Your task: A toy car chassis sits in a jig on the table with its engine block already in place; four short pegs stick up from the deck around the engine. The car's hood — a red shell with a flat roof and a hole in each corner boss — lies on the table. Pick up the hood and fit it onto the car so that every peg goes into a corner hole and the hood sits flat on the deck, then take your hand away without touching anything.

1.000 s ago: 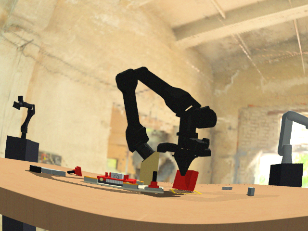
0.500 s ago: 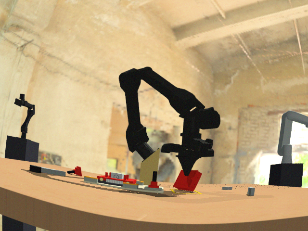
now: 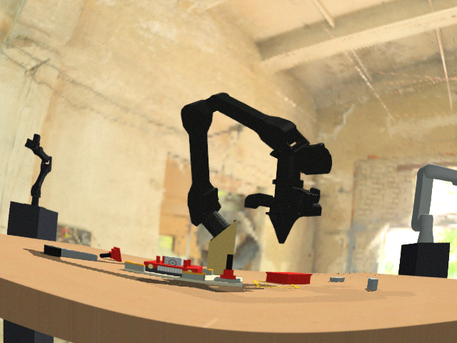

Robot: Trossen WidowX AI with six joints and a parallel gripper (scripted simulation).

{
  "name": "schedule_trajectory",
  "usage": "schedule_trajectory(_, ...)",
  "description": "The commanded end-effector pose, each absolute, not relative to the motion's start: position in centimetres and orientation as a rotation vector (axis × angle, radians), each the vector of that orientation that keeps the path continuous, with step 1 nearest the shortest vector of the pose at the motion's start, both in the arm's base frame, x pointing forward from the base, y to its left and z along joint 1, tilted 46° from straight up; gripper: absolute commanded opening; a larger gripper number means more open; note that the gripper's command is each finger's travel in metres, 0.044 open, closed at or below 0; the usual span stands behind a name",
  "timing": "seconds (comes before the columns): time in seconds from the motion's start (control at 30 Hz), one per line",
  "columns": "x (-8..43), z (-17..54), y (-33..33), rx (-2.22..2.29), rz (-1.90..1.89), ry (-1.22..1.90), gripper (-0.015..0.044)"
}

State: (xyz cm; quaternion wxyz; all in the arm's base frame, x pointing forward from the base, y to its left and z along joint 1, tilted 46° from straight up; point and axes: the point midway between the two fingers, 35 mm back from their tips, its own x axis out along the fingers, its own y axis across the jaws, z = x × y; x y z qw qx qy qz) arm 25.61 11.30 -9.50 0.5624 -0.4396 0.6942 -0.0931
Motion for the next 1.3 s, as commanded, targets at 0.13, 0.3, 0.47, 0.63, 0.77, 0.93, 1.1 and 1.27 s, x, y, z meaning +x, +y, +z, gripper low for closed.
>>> schedule_trajectory(0.13, 25.6, -6.8, 13.8, -1.022, -0.218, 1.621, 0.0000)
schedule_trajectory(0.3, 25.9, -7.2, 13.7, -1.025, -0.205, 1.604, 0.0000)
schedule_trajectory(0.47, 25.9, -7.2, 13.7, -1.025, -0.205, 1.604, 0.0000)
schedule_trajectory(0.63, 25.9, -7.2, 13.7, -1.025, -0.205, 1.604, 0.0000)
schedule_trajectory(0.77, 25.9, -7.2, 13.7, -1.025, -0.205, 1.604, 0.0000)
schedule_trajectory(0.93, 24.2, -10.8, 12.9, -1.022, -0.212, 1.615, 0.0105)
schedule_trajectory(1.1, 23.0, -12.8, 12.2, -1.021, -0.217, 1.621, 0.0236)
schedule_trajectory(1.27, 23.0, -12.8, 12.2, -1.021, -0.217, 1.621, 0.0368)
